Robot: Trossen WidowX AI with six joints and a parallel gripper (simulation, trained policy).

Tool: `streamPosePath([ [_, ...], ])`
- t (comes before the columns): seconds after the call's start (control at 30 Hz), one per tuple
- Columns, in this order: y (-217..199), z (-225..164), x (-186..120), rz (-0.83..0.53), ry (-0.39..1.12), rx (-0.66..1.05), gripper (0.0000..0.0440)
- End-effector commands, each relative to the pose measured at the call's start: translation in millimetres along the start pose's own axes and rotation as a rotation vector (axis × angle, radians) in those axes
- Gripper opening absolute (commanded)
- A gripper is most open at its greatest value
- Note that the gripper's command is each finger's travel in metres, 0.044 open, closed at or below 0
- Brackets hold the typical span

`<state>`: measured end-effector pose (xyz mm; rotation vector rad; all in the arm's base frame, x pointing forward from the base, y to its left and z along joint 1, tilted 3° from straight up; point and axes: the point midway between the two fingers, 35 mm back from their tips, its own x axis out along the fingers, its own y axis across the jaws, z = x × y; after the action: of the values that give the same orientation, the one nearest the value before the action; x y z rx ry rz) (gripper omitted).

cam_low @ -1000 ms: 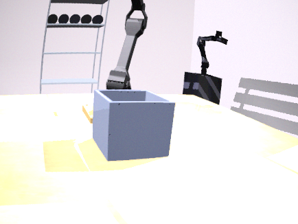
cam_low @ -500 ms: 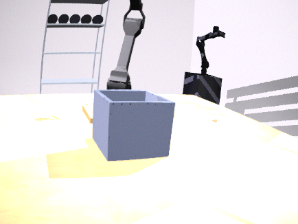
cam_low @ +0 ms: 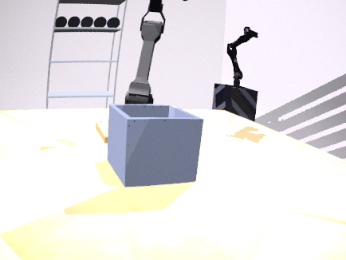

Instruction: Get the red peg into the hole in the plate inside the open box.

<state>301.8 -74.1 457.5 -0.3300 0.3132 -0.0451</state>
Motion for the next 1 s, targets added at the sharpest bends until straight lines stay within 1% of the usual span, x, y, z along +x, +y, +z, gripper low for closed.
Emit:
streamPosePath([
  [0.0,18.1,-15.3,6.3,0.063,0.061,0.1,0.044],
  [0.27,58.2,-43.1,12.2,0.184,0.2,0.306,0.044],
  [0.53,99.8,-72.0,11.5,0.283,0.372,0.498,0.044],
  [0.77,136.1,-98.1,5.3,0.342,0.551,0.65,0.044],
  [0.97,165.9,-120.9,-3.8,0.365,0.722,0.766,0.044],
])
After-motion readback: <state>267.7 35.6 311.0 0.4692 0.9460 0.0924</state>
